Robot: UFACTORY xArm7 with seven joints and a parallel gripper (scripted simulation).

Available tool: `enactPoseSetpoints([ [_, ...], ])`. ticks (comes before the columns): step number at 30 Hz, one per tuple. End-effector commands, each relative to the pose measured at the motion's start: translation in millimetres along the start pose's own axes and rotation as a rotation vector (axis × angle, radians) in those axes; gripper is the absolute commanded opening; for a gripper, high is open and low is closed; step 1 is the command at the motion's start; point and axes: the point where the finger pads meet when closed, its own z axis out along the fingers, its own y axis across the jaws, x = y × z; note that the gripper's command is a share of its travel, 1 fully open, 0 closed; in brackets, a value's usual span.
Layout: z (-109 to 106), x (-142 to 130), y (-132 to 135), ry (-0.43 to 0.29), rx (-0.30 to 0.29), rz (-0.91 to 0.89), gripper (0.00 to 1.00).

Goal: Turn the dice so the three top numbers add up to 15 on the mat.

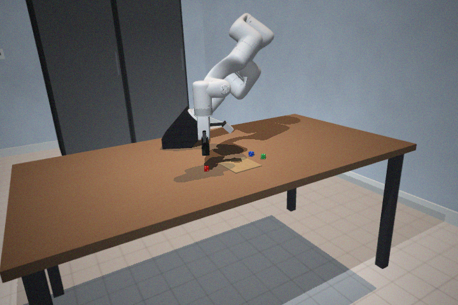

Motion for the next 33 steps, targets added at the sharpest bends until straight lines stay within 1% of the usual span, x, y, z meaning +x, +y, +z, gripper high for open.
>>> enactPoseSetpoints([
  [1, -2, -1, 1, -0.002, -0.004, 0.001, 0.36],
  [19, 1, -1, 1, -0.002, -0.004, 0.000, 0.36],
  [33, 19, -1, 1, -0.002, -0.004, 0.000, 0.36],
])
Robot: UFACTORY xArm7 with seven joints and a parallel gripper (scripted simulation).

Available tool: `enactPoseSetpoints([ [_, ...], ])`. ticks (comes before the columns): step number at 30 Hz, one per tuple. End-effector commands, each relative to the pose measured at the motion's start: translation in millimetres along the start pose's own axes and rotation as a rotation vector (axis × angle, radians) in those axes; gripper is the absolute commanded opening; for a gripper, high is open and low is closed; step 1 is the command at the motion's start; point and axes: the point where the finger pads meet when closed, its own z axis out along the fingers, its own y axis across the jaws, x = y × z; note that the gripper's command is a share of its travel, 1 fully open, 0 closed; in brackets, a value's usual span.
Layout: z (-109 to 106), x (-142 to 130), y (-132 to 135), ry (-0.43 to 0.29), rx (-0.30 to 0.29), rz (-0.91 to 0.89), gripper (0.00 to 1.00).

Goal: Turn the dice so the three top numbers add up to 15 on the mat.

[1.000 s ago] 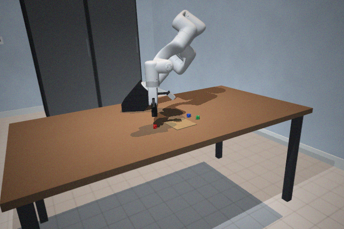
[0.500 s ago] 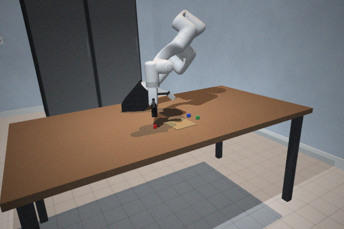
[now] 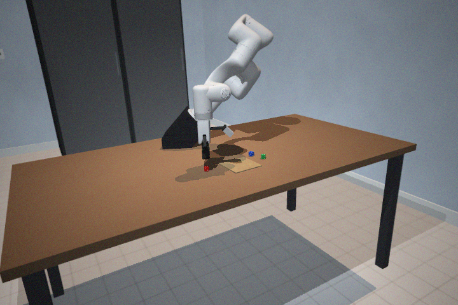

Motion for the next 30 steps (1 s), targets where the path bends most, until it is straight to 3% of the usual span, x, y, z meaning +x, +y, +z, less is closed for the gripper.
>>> enactPoseSetpoints([
  [1, 4, -1, 1, -0.002, -0.004, 0.001, 0.36],
  [30, 33, -1, 1, -0.002, -0.004, 0.001, 0.36],
])
